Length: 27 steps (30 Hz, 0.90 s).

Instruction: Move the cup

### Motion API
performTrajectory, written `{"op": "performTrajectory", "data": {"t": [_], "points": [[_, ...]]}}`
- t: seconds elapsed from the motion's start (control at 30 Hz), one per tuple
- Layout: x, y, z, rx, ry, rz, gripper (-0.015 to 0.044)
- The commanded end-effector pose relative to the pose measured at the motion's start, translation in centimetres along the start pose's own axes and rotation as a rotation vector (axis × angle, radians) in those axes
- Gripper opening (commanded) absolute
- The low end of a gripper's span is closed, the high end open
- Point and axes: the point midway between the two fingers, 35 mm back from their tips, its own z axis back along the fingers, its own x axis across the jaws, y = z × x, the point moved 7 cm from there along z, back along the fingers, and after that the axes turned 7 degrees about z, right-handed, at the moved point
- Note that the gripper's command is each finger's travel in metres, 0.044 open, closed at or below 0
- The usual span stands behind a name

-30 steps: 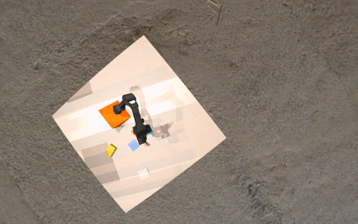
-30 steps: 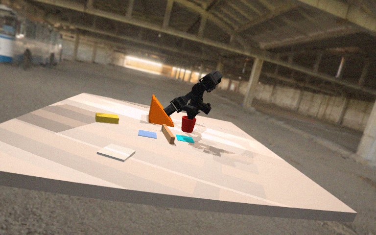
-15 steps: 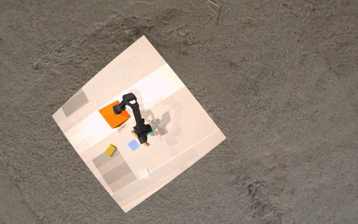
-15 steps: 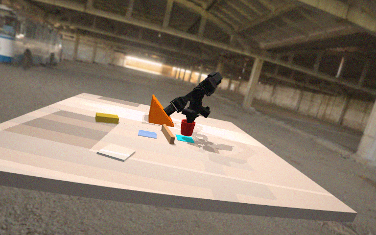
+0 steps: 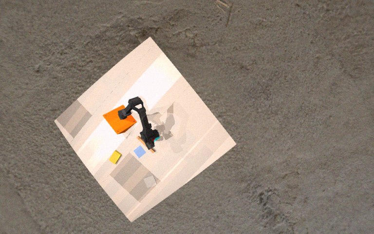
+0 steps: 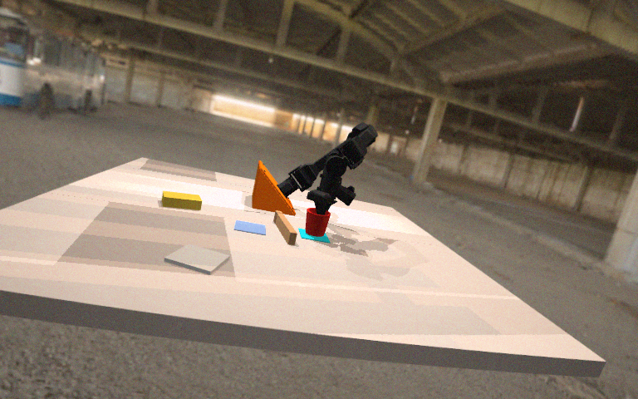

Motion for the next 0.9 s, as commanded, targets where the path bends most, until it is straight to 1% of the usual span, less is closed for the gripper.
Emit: {"op": "performTrajectory", "data": {"t": [0.0,0.3,0.47,0.87], "points": [[-0.02,0.0,0.06,0.0,0.001,0.001,0.0],[-0.02,0.0,0.06,0.0,0.001,0.001,0.0],[-0.02,0.0,0.06,0.0,0.001,0.001,0.0128],[-0.08,0.0,0.73,0.0,0.001,0.0,0.0128]]}}
